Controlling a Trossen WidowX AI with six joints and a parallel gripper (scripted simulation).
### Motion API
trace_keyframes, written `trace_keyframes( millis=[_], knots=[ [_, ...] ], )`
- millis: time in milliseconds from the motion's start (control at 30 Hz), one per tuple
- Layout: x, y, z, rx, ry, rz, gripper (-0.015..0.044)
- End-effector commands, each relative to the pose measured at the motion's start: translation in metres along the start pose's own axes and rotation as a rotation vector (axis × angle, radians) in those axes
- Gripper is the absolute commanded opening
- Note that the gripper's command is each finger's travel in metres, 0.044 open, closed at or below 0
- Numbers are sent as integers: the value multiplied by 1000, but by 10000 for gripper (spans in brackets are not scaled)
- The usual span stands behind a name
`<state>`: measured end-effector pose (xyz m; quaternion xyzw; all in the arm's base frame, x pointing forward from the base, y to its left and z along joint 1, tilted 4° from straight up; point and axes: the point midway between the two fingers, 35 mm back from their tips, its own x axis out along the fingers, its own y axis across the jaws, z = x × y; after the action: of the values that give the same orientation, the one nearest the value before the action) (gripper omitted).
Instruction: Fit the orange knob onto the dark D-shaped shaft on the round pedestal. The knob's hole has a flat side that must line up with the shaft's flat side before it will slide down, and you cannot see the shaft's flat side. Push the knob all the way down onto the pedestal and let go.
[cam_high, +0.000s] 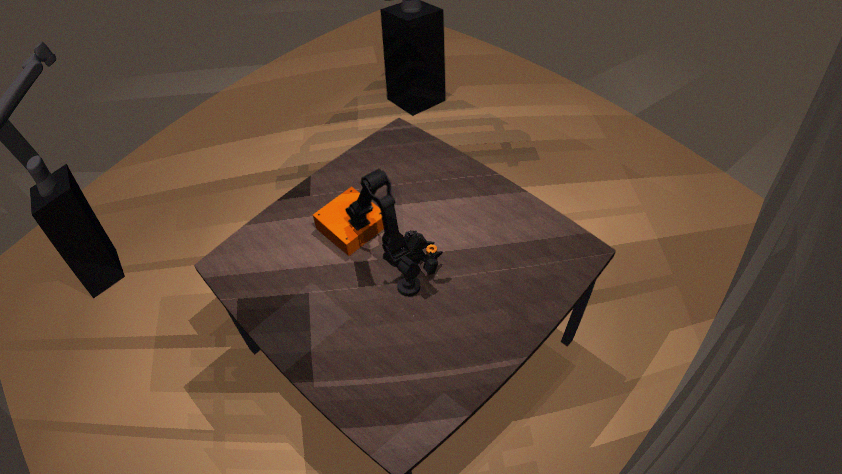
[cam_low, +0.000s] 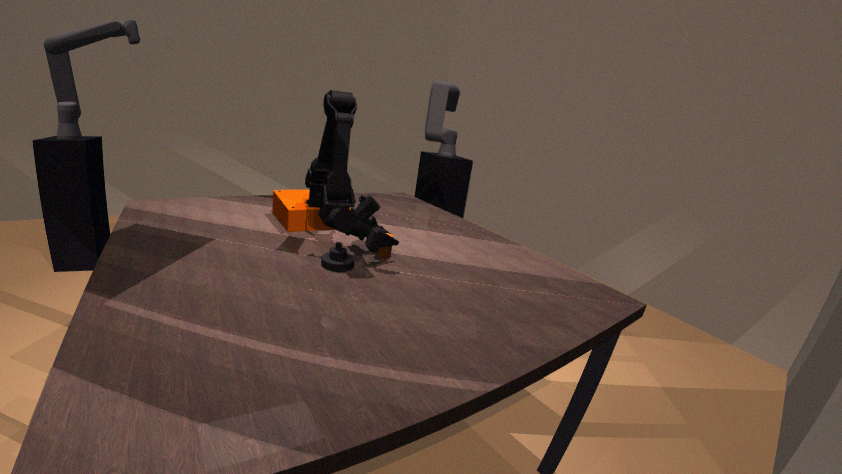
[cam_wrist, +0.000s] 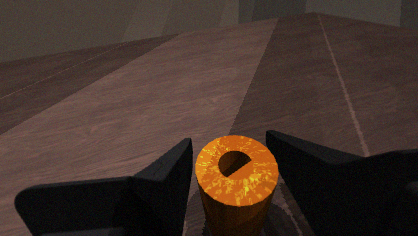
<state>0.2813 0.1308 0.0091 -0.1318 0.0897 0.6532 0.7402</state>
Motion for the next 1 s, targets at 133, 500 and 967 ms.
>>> trace_keyframes(
  millis=[133,500,967],
  knots=[
    [0,0,0,2,-3,1,260],
    [0,0,0,2,-3,1,260],
    [0,0,0,2,-3,1,440]
  ],
)
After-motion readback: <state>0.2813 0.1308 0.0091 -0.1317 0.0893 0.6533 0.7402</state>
